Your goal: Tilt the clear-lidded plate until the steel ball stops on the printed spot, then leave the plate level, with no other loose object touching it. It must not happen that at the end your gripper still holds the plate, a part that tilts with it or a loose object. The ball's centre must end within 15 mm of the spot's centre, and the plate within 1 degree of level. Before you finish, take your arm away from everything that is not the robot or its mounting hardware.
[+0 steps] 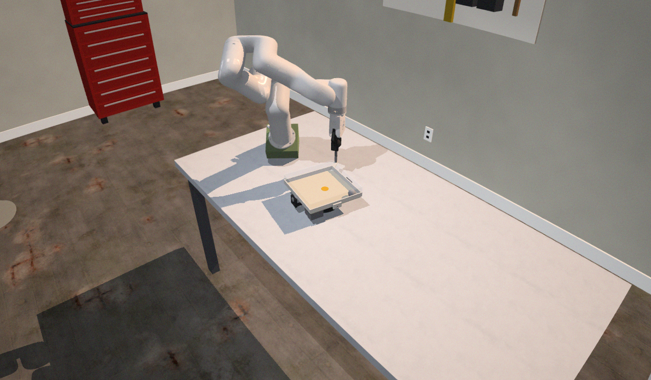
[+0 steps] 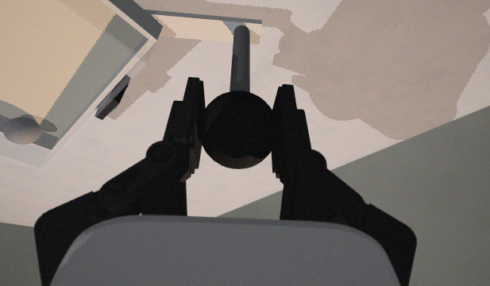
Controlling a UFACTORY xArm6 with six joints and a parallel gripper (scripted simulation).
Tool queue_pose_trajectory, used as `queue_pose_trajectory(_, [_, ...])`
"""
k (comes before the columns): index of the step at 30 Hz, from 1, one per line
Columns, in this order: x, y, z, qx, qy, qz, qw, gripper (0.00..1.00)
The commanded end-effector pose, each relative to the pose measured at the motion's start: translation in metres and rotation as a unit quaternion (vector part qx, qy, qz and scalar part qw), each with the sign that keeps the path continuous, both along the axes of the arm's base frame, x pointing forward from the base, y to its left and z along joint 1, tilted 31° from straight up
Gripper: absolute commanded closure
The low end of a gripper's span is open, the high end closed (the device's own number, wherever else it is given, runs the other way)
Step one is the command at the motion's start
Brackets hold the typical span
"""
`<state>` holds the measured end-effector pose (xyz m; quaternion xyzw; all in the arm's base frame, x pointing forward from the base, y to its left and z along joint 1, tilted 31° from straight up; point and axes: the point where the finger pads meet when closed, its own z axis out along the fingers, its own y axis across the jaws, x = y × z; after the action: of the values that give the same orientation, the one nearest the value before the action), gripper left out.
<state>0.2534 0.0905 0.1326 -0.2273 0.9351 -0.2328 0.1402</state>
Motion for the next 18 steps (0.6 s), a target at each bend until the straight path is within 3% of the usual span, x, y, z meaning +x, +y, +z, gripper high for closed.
queue_pose_trajectory(1, [-0.0006, -0.0003, -0.0009, 0.000, 0.001, 0.000, 1.000, 1.00])
queue_pose_trajectory(18, [-0.0027, -0.0014, -0.0001, 0.000, 0.001, 0.000, 1.000, 1.00])
